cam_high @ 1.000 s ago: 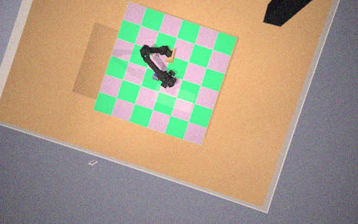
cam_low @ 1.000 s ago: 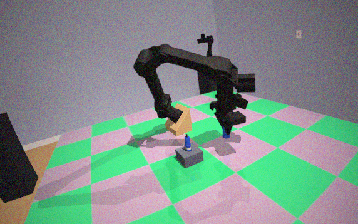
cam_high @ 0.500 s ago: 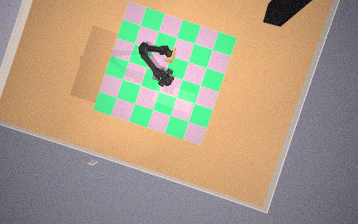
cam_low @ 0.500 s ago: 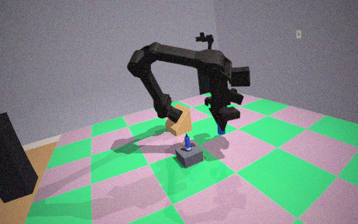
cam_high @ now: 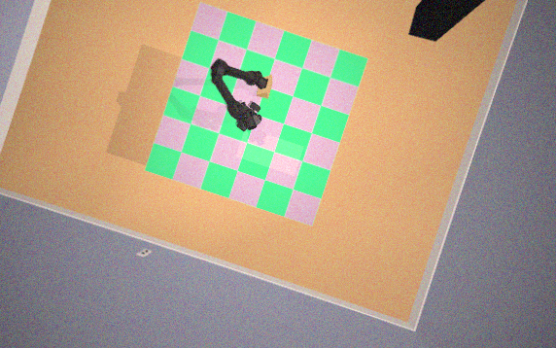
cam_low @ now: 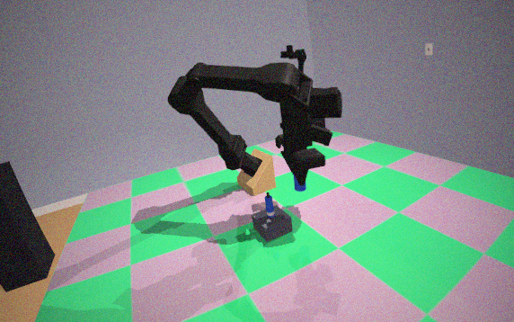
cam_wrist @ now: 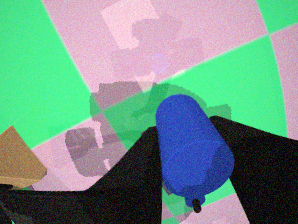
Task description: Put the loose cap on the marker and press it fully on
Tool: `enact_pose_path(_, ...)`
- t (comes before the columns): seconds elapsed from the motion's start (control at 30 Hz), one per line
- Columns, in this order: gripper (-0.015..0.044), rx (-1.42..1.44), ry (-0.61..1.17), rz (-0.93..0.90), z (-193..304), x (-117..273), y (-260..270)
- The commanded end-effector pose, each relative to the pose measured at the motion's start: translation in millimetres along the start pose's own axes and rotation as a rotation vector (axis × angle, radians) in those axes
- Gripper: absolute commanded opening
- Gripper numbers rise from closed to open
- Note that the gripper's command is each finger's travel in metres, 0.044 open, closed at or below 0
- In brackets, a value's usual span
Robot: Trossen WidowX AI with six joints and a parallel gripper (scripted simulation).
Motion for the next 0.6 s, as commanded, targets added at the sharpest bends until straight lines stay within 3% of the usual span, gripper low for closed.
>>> enact_pose_path(0.0,0.0000,-0.002,-0.007,0.008,15,8,-7)
enact_pose_path(0.57,0.0000,0.009,0.001,0.015,75,30,-24)
Point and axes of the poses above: the point midway between the two fingers, 35 mm back from their tips, its own x axis back along the fingers, its own y axis across the jaws, z = x × y, the point moved 9 cm from there along x, back along the fingers, and after that the axes turned 14 degrees about -x, right-handed, at the moved point
